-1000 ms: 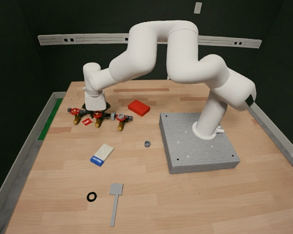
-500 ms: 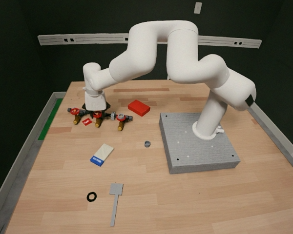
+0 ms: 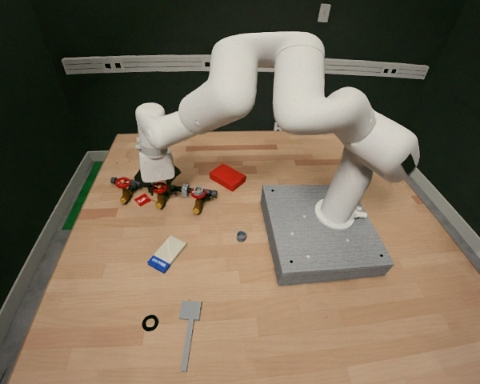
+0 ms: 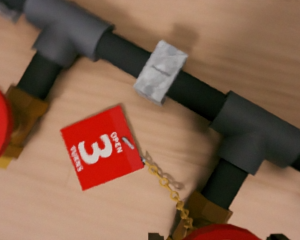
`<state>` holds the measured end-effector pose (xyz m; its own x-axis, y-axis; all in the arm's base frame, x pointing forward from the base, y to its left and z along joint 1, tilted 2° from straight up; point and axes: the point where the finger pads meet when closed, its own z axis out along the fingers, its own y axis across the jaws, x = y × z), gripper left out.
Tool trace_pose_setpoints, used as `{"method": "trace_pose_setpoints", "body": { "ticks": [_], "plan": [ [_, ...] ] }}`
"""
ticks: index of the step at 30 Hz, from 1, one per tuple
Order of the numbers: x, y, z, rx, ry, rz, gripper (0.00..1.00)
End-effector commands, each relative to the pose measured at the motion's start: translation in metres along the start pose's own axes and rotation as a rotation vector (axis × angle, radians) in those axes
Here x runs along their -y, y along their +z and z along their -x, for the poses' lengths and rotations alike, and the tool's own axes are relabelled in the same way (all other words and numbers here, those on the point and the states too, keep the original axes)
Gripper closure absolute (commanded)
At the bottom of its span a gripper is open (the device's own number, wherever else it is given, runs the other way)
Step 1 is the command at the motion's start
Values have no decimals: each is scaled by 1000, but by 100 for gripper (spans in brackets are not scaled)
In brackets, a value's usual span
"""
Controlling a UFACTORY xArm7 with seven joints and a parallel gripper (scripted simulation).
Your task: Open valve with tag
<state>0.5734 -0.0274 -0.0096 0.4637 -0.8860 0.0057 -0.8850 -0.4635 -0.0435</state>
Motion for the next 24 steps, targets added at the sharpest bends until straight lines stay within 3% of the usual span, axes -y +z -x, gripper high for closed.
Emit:
{"method": "trace_pose_setpoints", "body": {
  "ticks": [1,6,21,23,24],
  "plan": [
    [2,-2,-1,-2,-184,-8,100],
    [2,-2,-1,-3,-323,-8,100],
    [2,-2,-1,-7,-1056,6,100],
    [2,-2,-1,-7,-1056,6,100],
    [2,-2,-1,-7,-1191,5,100]
  ]
}}
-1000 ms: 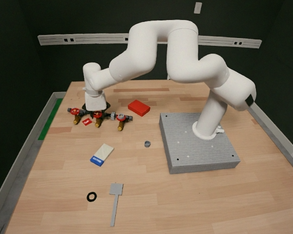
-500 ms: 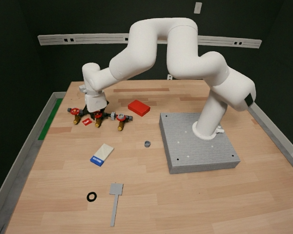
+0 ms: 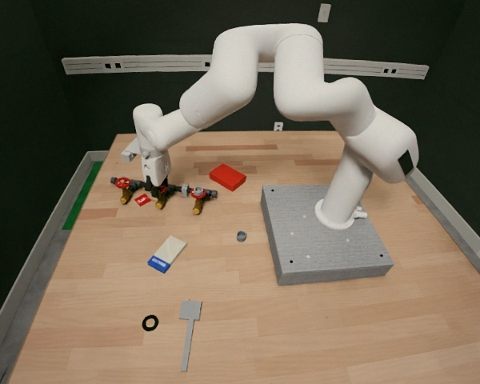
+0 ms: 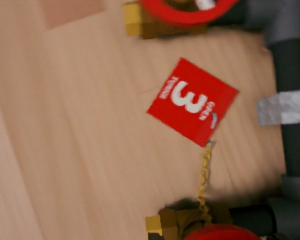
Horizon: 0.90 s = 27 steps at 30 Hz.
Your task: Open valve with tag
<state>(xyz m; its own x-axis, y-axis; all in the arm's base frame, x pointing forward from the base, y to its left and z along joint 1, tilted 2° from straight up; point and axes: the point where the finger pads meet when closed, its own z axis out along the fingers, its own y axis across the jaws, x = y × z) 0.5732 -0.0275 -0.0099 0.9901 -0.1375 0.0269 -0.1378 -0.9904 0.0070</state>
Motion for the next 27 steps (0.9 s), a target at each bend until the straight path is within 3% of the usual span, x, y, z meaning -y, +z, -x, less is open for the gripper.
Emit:
{"method": "trace_pose_setpoints", "body": {
  "ticks": [1,14,16,17,27],
  "plan": [
    [0,-2,-2,-19,-279,-17,100],
    [0,-2,-2,-16,-867,3,100],
    [0,-2,-2,-16,-867,3,100],
    [0,-2,-2,-17,-1003,3,100],
    [0,-2,-2,-19,-1444,9,100]
  ]
}}
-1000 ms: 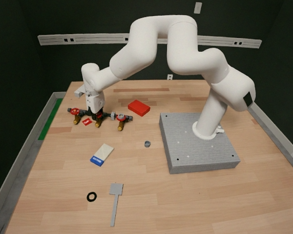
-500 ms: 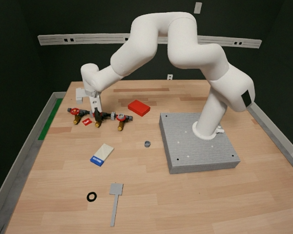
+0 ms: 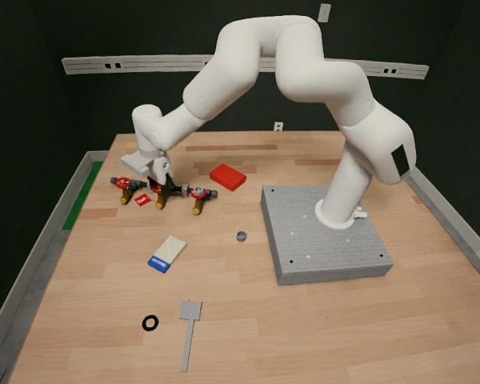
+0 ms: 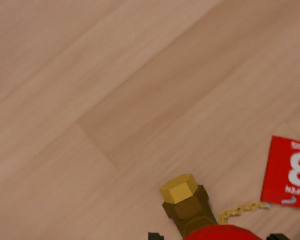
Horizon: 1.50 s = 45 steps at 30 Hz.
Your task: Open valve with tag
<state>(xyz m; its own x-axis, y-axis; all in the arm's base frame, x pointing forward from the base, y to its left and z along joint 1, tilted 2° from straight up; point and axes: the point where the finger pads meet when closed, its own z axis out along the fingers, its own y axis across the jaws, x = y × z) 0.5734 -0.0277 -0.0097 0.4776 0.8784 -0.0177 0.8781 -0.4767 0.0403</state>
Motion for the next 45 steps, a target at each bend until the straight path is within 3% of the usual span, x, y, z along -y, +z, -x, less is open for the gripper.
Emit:
{"method": "trace_pose_setpoints", "body": {
  "ticks": [1,6,8,17,18,45],
  "plan": [
    [-2,-2,-1,-33,-278,7,100],
    [-2,-2,-1,-39,-415,9,100],
    [-2,-2,-1,-57,-577,11,100],
    [-2,-2,-1,-56,-611,12,100],
    [-2,-2,-1,-56,-611,12,0],
    [-2,-2,-1,-56,-607,12,0]
  ]
}}
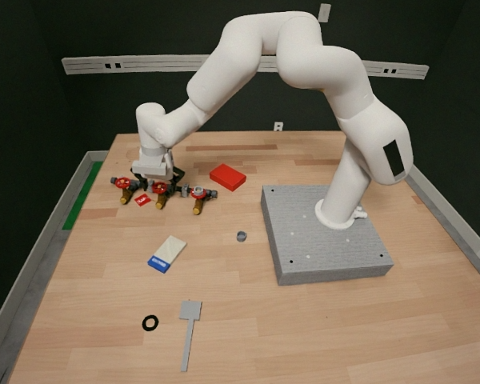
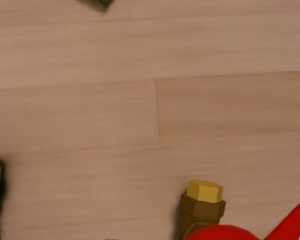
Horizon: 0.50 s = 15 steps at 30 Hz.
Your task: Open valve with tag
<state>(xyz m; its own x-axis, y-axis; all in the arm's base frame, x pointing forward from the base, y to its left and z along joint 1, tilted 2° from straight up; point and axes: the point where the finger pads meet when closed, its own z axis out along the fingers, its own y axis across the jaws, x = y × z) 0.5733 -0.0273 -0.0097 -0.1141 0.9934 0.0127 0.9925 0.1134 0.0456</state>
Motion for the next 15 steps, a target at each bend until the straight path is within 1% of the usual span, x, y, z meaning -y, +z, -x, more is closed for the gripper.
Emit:
{"method": "trace_pose_setpoints", "body": {
  "ticks": [1,6,10,12,15],
  "plan": [
    [-2,-2,1,1,9,5,0],
    [-2,-2,1,1,90,5,0],
    [-2,-2,1,0,241,5,0],
    [-2,-2,1,0,241,5,0],
    [-2,-2,1,0,409,5,0]
  ]
}}
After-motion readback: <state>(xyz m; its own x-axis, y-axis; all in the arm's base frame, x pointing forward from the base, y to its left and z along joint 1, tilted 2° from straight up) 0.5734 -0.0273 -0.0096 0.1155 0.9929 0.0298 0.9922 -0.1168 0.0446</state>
